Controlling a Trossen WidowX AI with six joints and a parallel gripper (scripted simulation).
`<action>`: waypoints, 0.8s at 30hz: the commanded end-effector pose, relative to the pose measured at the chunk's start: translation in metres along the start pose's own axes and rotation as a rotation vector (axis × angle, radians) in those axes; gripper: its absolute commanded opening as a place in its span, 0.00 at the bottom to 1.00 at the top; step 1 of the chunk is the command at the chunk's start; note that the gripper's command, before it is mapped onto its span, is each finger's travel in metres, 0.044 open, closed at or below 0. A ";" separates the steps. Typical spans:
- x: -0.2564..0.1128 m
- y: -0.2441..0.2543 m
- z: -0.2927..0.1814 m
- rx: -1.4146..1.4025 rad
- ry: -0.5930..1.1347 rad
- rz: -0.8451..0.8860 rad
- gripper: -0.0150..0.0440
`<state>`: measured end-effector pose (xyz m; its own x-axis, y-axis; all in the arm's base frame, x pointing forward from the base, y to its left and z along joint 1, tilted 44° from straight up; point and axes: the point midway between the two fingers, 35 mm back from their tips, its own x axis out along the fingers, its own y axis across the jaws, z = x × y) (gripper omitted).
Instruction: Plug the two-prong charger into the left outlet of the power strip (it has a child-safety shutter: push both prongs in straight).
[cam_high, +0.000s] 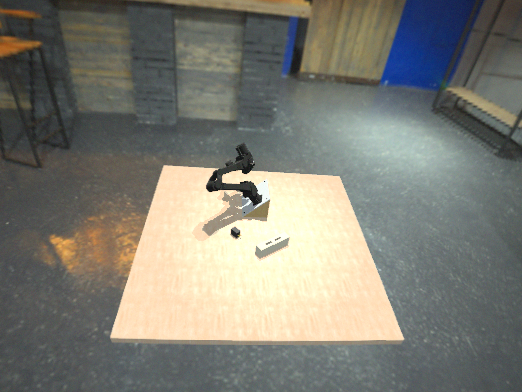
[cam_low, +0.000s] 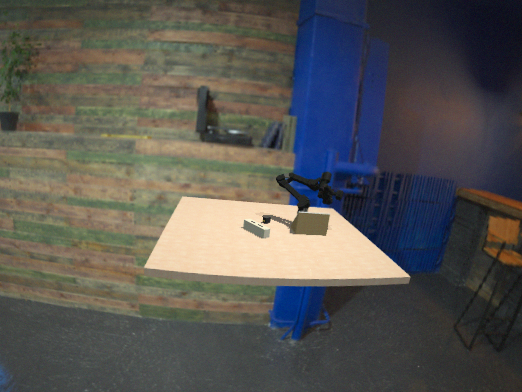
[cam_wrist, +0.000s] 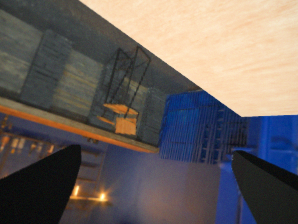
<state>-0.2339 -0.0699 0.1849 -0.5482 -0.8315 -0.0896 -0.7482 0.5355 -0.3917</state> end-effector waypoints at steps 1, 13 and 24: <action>0.000 0.001 0.000 0.003 0.001 0.004 0.98; -0.027 0.045 -0.006 0.229 0.060 0.246 1.00; -0.063 0.084 -0.007 0.451 0.148 0.471 1.00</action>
<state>-0.2620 0.0101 0.1670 -0.8120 -0.5466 -0.2048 -0.3028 0.6944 -0.6528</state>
